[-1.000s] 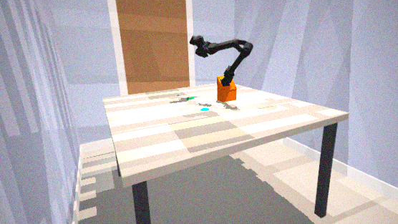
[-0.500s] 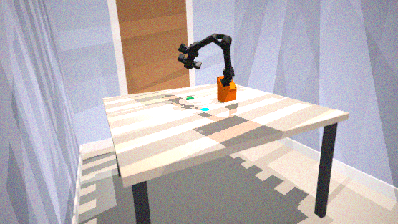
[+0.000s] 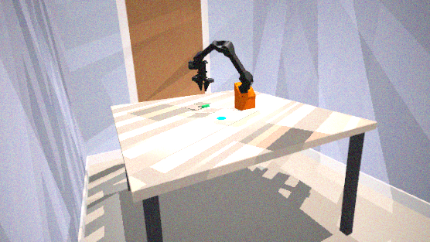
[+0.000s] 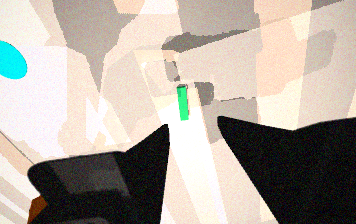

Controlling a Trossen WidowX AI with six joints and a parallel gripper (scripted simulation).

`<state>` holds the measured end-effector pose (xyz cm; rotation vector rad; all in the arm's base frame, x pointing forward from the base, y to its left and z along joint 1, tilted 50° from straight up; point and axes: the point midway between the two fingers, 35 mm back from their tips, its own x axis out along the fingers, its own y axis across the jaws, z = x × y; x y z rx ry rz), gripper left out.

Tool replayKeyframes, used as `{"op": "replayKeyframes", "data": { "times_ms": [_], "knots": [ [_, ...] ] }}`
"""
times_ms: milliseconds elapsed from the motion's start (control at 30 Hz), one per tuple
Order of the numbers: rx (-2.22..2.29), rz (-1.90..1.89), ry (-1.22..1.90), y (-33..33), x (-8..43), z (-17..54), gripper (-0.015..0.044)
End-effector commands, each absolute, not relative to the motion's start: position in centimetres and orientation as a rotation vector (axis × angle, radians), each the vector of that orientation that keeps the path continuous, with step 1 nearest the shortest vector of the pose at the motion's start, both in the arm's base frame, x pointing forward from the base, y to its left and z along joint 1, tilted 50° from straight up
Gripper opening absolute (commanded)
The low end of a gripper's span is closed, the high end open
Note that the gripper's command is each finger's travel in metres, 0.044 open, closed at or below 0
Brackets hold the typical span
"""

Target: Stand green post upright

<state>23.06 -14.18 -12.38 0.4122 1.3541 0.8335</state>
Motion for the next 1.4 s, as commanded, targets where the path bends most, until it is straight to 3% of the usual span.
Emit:
{"op": "replayKeyframes", "data": {
  "times_ms": [0,133,367,533,800,1367],
  "knots": [
    [0.463,0.827,1.339,-14.0,23.5,-12.4,0.0233],
    [0.463,0.826,1.340,-13.3,23.7,-13.1,0.0233],
    [0.466,0.829,1.337,-5.7,23.9,-19.6,0.0233],
    [0.467,0.831,1.336,-5.0,23.7,-20.1,0.0233],
    [0.467,0.831,1.336,-5.0,23.7,-20.1,0.0023],
    [0.463,0.825,1.339,-7.9,24.1,-18.0,0.0023]
  ]
}}
